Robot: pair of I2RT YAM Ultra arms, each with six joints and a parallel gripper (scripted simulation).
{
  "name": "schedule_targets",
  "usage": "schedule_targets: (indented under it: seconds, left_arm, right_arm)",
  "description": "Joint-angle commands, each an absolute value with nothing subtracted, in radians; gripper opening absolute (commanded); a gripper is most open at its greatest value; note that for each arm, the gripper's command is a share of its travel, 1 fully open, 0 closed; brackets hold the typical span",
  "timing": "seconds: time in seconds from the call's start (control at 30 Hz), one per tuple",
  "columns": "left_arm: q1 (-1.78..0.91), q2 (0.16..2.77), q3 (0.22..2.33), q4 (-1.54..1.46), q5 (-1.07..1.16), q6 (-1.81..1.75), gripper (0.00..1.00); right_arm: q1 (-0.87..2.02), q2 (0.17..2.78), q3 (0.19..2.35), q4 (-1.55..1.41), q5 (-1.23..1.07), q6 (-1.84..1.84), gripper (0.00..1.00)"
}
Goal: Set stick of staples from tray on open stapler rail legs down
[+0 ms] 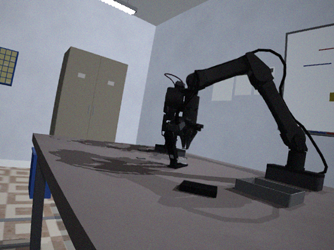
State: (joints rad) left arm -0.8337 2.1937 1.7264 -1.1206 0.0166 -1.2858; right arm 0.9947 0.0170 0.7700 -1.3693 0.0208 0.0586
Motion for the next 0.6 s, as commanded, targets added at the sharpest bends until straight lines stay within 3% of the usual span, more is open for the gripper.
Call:
schedule_targets:
  seconds: [0.0, 0.57]
  left_arm:
    - [-0.824, 2.181, 1.736, -1.087, 0.016, -1.307, 0.06]
    - [-0.821, 2.214, 1.726, -1.033, 0.012, -1.329, 0.06]
  right_arm:
    - [0.99, 0.004, 0.768, -1.37, 0.019, 0.057, 1.0]
    - [0.99, 0.004, 0.768, -1.37, 0.019, 0.057, 1.0]
